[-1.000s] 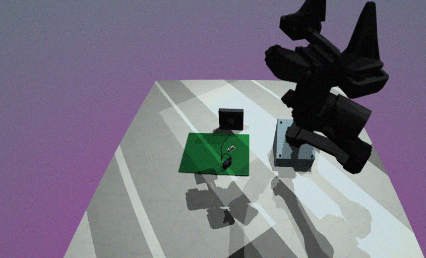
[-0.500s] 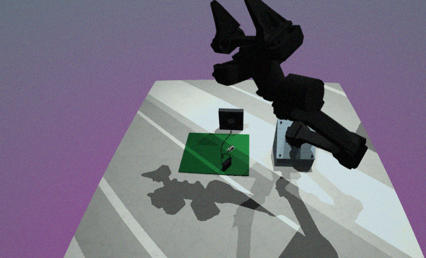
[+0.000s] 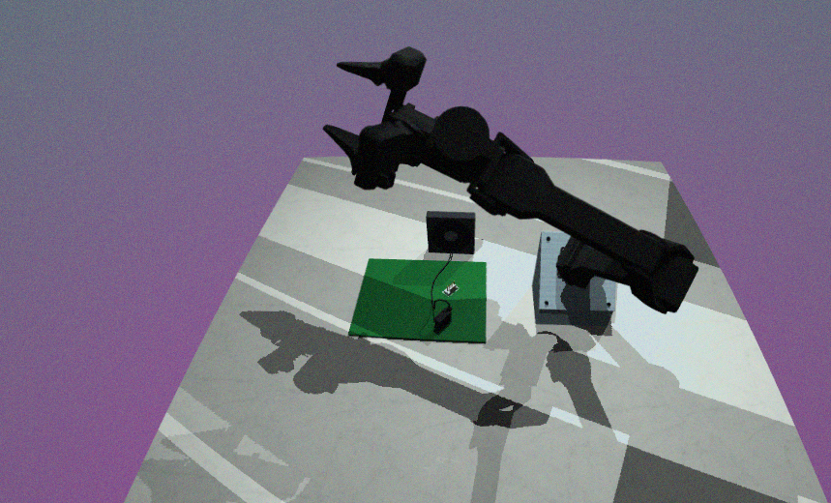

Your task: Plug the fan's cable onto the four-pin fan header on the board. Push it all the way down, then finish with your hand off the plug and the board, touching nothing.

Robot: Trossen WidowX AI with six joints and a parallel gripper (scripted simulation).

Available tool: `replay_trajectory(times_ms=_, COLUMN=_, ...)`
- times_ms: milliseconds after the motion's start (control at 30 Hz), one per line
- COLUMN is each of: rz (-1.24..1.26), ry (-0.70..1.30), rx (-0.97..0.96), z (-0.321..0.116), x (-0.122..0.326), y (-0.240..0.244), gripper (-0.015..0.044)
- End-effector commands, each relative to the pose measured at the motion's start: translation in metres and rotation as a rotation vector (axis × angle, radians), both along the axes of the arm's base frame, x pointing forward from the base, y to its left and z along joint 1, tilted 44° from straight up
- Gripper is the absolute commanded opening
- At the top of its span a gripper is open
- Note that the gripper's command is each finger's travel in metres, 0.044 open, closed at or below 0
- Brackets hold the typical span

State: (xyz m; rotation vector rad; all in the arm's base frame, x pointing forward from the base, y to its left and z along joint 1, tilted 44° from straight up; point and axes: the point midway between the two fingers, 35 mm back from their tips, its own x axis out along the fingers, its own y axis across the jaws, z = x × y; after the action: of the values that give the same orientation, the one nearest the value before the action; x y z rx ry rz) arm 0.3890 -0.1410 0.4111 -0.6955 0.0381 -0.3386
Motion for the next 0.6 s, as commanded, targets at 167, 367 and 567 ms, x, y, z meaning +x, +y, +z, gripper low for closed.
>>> replay_trajectory(times_ms=167, rz=0.148, ry=0.319, rx=0.805, z=-0.145, x=0.027, y=0.04, gripper=0.044)
replay_trajectory(times_ms=367, rz=0.055, ry=0.535, rx=1.336, z=-0.221, x=0.013, y=0.073, gripper=0.044)
replay_trajectory(times_ms=567, rz=-0.214, ry=0.752, rx=1.865, z=-0.282, x=-0.018, y=0.11, gripper=0.044)
